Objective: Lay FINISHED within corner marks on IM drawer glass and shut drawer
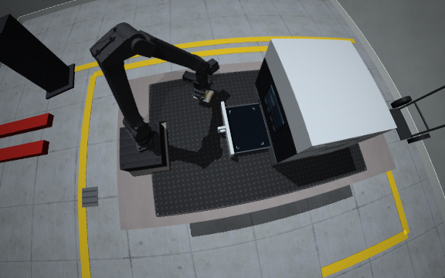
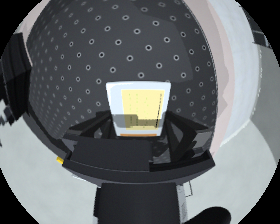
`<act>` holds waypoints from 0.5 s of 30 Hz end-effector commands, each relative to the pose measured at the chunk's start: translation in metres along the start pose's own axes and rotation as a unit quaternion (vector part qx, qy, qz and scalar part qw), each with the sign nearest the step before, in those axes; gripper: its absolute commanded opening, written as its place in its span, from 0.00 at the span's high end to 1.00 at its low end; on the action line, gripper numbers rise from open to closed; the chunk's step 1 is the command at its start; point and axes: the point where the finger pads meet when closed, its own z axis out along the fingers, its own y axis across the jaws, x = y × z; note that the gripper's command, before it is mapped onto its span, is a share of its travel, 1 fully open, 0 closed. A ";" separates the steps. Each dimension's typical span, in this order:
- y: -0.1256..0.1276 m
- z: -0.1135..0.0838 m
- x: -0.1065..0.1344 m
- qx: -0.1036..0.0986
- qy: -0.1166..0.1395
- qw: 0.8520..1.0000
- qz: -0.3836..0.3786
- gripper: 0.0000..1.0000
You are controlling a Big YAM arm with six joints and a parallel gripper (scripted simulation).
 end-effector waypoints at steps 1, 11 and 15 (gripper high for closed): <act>-0.012 -0.007 0.006 0.014 0.006 1.000 -0.001 0.20; -0.022 -0.026 0.012 0.028 0.011 1.000 -0.003 0.20; -0.022 -0.032 0.012 0.028 0.011 1.000 -0.003 0.20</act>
